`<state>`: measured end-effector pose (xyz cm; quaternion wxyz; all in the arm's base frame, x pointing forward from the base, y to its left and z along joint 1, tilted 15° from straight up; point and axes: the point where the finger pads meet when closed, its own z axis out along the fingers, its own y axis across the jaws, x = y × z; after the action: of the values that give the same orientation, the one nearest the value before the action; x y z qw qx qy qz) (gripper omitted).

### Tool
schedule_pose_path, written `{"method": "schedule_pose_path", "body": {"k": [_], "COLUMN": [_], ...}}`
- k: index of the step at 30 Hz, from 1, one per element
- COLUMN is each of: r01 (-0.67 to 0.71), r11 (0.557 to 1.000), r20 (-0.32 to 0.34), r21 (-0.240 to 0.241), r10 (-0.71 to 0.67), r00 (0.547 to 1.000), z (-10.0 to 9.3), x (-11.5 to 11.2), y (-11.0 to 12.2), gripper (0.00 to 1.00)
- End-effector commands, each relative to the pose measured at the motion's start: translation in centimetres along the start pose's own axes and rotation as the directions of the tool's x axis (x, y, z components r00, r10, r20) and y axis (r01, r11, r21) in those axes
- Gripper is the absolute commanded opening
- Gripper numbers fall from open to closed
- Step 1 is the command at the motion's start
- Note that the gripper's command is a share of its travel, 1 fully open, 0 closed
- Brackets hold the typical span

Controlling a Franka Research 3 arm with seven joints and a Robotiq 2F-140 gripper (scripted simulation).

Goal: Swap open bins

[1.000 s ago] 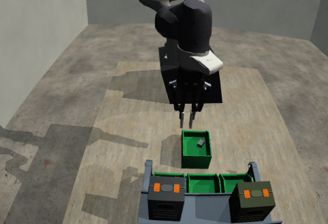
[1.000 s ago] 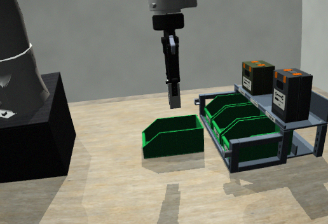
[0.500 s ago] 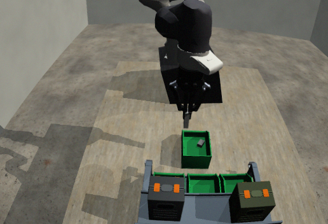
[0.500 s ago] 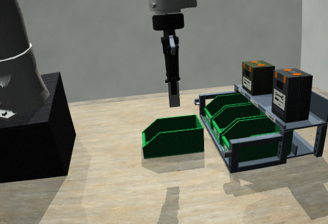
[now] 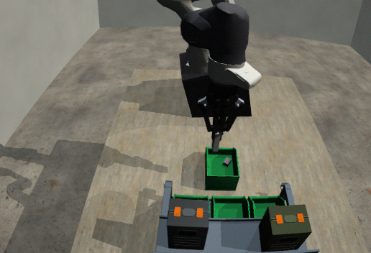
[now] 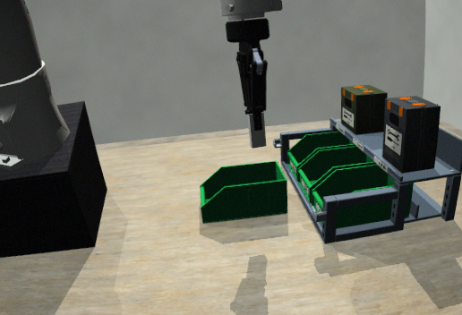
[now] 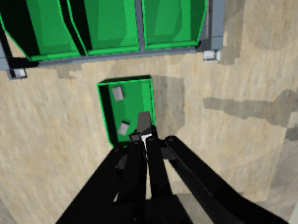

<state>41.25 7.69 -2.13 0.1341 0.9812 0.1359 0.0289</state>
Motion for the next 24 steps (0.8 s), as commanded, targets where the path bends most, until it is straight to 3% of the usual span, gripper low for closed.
{"method": "schedule_pose_path", "body": {"k": [1, 2, 3, 5, 7, 8, 10, 12, 22, 24], "r01": [0.275, 0.312, 0.350, 0.426, 0.426, 0.521, 0.580, 0.635, 0.839, 0.839], "r11": [0.961, 0.950, 0.937, 0.905, 0.905, 0.854, 0.815, 0.772, 0.544, 0.544], "r20": [0.013, 0.006, 0.002, -0.018, -0.018, -0.036, -0.051, -0.065, -0.069, -0.069], "r21": [-0.004, -0.005, -0.007, -0.009, -0.009, -0.011, -0.014, -0.017, -0.026, -0.026], "r10": [-0.275, -0.312, -0.350, -0.426, -0.426, -0.521, -0.580, -0.635, -0.838, -0.838], "r00": [0.961, 0.950, 0.937, 0.904, 0.904, 0.853, 0.813, 0.770, 0.542, 0.542], "z": [1.0, 1.3, 1.3, 1.9, 1.9, 2.2, 2.5, 2.7, 2.7, 2.7], "x": [4.3, 5.9, 5.9, 8.8, 8.8, 9.9, 11.4, 12.1, 12.3, 12.3], "y": [-3.4, -5.1, -5.1, -8.8, -8.8, -10.5, -13.3, -14.7, -15.0, -15.0], "gripper": [0.00, 0.00, 0.00, 0.00, 0.00, 0.00, 0.00, 0.00, 0.00, 0.00]}}
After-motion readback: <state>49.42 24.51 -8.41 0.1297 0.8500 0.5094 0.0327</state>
